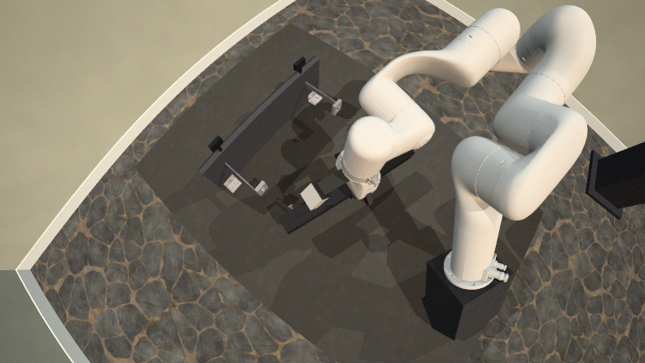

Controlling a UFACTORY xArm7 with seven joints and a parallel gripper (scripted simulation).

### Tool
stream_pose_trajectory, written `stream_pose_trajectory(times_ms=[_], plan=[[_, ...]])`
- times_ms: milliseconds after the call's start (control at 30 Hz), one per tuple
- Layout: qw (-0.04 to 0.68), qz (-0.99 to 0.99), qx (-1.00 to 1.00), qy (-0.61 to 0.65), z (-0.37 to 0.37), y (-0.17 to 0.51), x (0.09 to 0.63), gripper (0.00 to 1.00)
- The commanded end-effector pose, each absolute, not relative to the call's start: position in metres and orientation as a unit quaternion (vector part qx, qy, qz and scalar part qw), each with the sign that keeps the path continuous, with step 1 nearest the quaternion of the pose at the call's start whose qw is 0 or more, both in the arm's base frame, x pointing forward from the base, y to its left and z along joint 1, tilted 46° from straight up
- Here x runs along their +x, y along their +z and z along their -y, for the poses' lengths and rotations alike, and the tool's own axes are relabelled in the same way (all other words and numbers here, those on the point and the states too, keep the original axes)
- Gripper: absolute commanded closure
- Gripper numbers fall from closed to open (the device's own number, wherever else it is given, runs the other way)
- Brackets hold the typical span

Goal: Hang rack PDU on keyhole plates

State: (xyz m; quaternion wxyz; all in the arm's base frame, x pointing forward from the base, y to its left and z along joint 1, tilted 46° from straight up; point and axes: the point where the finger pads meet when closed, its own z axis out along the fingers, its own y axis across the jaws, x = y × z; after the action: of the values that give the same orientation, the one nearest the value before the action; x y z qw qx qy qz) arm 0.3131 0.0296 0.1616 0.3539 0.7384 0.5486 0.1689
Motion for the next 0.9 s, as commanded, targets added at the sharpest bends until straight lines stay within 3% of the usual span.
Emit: stream_pose_trajectory(times_ms=[0,867], plan=[[0.354,-0.549,0.738,0.169,-0.0309,0.1658,0.3097,1.0],[0.357,-0.564,0.727,0.162,-0.031,0.1663,0.31,1.0]])
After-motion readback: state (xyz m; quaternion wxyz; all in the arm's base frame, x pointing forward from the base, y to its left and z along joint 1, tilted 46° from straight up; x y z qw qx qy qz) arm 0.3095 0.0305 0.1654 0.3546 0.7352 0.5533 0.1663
